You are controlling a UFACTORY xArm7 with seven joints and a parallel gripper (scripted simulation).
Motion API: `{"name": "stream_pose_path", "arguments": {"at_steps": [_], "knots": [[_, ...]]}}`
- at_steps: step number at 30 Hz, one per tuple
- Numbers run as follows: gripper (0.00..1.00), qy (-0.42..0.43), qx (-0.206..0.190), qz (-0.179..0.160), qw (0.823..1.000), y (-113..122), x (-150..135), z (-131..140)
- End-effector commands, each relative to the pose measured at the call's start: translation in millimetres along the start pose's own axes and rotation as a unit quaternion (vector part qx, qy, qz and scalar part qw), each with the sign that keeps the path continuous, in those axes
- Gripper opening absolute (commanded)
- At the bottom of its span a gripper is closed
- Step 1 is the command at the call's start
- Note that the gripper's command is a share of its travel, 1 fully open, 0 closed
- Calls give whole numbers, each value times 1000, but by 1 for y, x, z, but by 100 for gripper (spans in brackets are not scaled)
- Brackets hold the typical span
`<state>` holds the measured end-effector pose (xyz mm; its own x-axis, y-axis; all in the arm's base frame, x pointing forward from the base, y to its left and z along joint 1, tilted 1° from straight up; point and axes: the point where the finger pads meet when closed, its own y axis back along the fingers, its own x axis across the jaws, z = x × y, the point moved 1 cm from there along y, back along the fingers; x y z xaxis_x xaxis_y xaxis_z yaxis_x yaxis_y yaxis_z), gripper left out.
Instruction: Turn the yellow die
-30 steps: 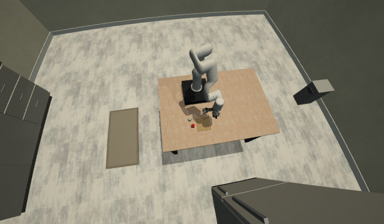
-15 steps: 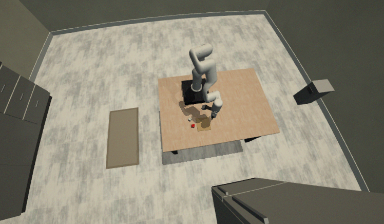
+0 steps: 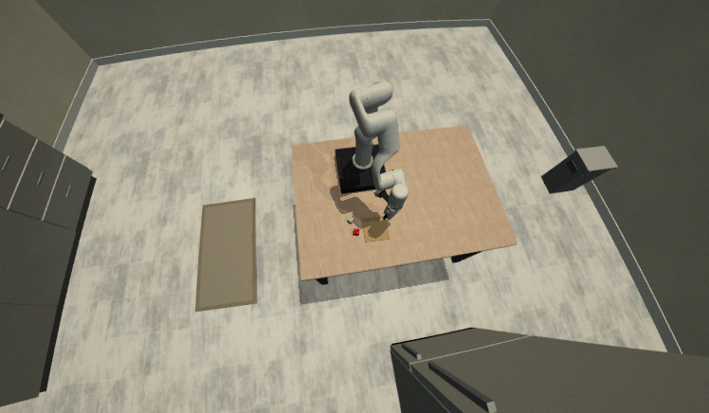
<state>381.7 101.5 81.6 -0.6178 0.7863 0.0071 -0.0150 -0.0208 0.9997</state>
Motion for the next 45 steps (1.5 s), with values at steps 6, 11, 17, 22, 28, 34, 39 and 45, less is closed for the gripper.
{"name": "stream_pose_path", "arguments": {"at_steps": [6,11,17,22,28,34,39,45], "knots": [[27,-119,0,-7,993,2,-9,0],[27,-211,0,-7,977,2,-15,-1],[27,-321,-1,-7,947,3,-23,-3],[27,-383,-2,-7,924,3,-28,-4],[27,-469,-2,-7,883,3,-35,-6],[27,-543,-3,-7,840,4,-41,-8],[27,-607,-4,-7,795,4,-47,-9],[27,-678,-4,-7,735,4,-54,-11]]}}
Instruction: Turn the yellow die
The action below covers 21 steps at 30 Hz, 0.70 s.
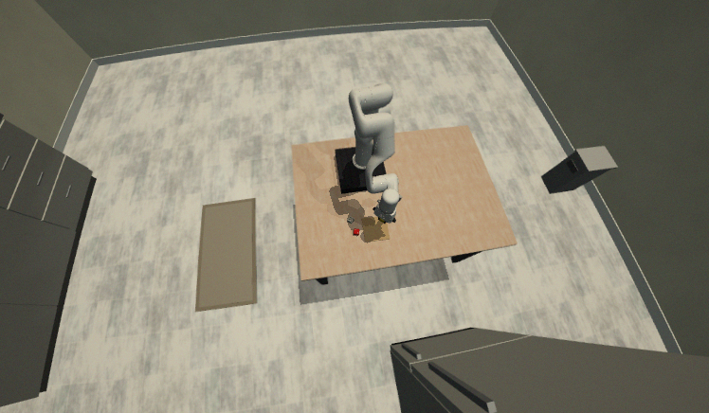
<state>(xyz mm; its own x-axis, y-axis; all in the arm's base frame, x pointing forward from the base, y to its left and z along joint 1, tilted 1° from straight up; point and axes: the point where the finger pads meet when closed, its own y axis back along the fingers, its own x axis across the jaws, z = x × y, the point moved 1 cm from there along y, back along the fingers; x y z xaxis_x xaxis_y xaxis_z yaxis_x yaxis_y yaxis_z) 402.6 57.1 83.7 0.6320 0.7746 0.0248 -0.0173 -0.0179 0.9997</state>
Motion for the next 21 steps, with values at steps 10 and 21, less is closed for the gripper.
{"name": "stream_pose_path", "arguments": {"at_steps": [10,21], "knots": [[27,-215,-6,-1,977,2,-7,15],[27,-362,-7,0,932,3,-14,25]]}}
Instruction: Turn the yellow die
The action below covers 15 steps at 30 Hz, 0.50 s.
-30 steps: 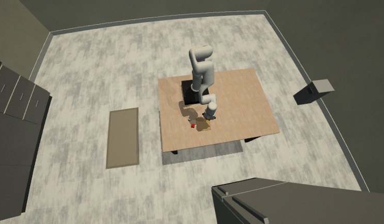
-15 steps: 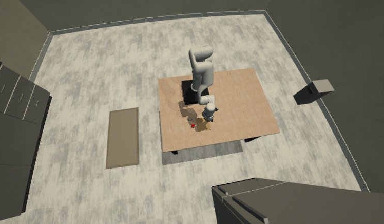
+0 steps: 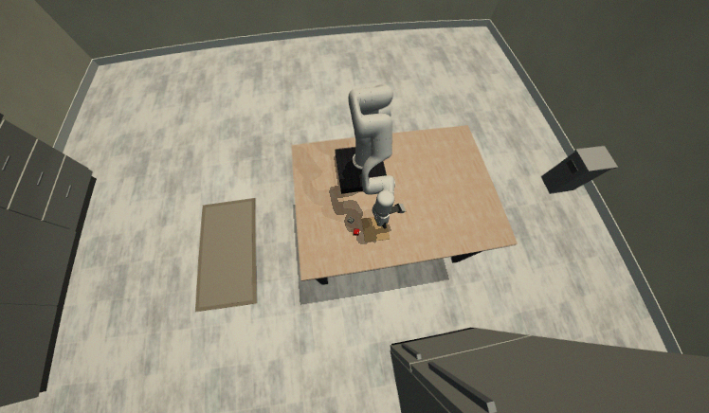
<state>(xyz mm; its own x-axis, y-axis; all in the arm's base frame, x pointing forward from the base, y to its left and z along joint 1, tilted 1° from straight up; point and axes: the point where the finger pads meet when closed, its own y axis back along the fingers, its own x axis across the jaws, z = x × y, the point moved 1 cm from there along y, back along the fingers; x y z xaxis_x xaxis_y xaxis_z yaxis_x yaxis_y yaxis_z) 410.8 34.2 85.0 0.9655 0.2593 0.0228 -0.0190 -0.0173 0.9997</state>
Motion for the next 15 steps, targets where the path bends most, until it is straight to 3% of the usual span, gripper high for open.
{"name": "stream_pose_path", "arguments": {"at_steps": [1,15], "knots": [[27,-68,-6,1,998,2,2,5],[27,-99,-6,2,995,2,2,7]]}}
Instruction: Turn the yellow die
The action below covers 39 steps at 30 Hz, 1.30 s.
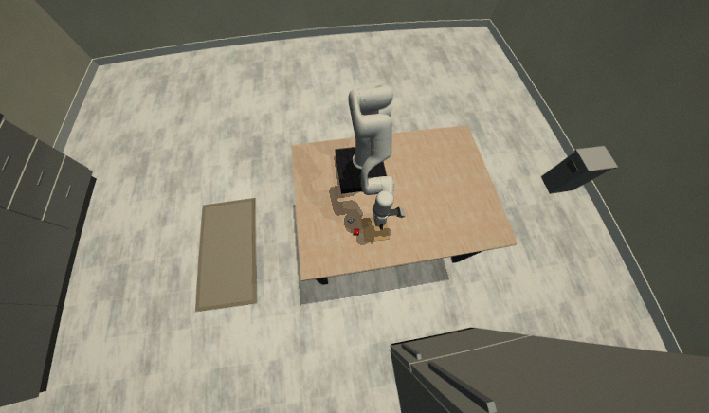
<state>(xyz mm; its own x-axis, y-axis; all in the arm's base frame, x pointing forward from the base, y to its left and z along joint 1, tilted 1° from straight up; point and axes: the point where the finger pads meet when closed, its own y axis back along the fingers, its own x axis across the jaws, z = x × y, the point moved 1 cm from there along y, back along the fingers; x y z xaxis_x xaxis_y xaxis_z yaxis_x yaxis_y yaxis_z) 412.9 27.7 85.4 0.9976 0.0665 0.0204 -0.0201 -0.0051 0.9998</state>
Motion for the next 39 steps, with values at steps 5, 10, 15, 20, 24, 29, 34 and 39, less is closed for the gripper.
{"name": "stream_pose_path", "arguments": {"at_steps": [5,10,15,20,24,29,34,39], "knots": [[27,-1,0,2,1000,1,1,0],[27,-1,0,2,1000,1,1,0],[27,-1,0,2,1000,-4,2,0],[27,-1,0,2,1000,-20,2,0],[27,-1,0,2,1000,-38,2,0],[27,-1,0,2,1000,-53,2,1],[27,-1,0,2,1000,-76,3,1],[27,-1,0,2,1000,-90,3,1]]}}
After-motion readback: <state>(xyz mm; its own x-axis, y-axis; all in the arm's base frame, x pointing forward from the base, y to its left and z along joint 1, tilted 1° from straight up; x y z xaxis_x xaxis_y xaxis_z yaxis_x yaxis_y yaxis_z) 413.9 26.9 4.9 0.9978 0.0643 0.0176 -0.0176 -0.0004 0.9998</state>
